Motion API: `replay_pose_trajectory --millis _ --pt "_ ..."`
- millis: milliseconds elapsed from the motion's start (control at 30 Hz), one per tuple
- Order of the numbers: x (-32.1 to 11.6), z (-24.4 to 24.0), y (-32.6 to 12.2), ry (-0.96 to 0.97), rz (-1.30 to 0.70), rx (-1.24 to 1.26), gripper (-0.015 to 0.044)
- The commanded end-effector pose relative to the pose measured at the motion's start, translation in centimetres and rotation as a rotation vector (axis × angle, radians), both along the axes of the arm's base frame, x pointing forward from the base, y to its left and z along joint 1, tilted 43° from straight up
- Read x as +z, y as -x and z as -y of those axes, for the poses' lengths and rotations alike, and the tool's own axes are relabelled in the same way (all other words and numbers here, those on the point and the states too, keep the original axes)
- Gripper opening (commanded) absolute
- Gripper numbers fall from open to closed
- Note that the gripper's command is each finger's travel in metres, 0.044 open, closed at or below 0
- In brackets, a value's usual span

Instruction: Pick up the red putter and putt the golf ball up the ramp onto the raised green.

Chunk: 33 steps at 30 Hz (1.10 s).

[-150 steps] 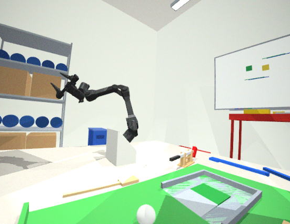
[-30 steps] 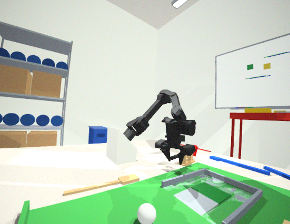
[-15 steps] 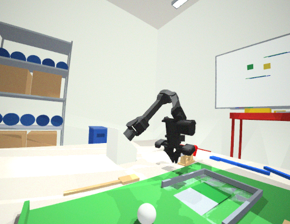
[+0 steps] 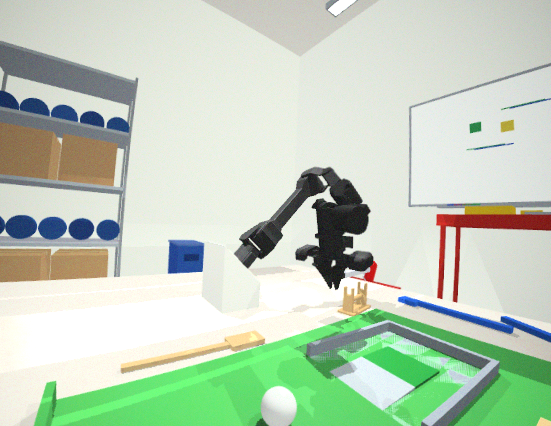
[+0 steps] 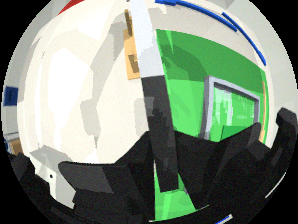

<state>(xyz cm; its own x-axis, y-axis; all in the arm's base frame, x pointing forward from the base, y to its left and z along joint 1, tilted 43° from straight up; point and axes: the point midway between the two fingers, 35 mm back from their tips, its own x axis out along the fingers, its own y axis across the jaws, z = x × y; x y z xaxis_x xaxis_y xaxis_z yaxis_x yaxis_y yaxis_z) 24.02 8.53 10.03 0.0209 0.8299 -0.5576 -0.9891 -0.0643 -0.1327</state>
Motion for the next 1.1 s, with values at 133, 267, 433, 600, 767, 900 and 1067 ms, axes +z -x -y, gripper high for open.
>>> replay_pose_trajectory --millis 133,267,433,600,767,900,1067 --pt "3.2 2.4 0.6 -0.012 0.004 0.002 0.0" --pt "2.8 2.2 0.4 -0.009 0.0 -0.003 0.0" --pt "1.8 3.6 0.0 0.02 -0.083 -0.068 0.0" --pt "0.1 6.1 -0.7 0.064 -0.224 -0.186 0.0" --pt "-1.7 9.0 -1.5 0.091 -0.356 -0.312 0.0" --pt "-3.2 11.4 -1.8 0.108 -0.463 -0.413 0.0" --pt "-5.2 14.4 -1.9 0.123 -0.596 -0.54 0.0"
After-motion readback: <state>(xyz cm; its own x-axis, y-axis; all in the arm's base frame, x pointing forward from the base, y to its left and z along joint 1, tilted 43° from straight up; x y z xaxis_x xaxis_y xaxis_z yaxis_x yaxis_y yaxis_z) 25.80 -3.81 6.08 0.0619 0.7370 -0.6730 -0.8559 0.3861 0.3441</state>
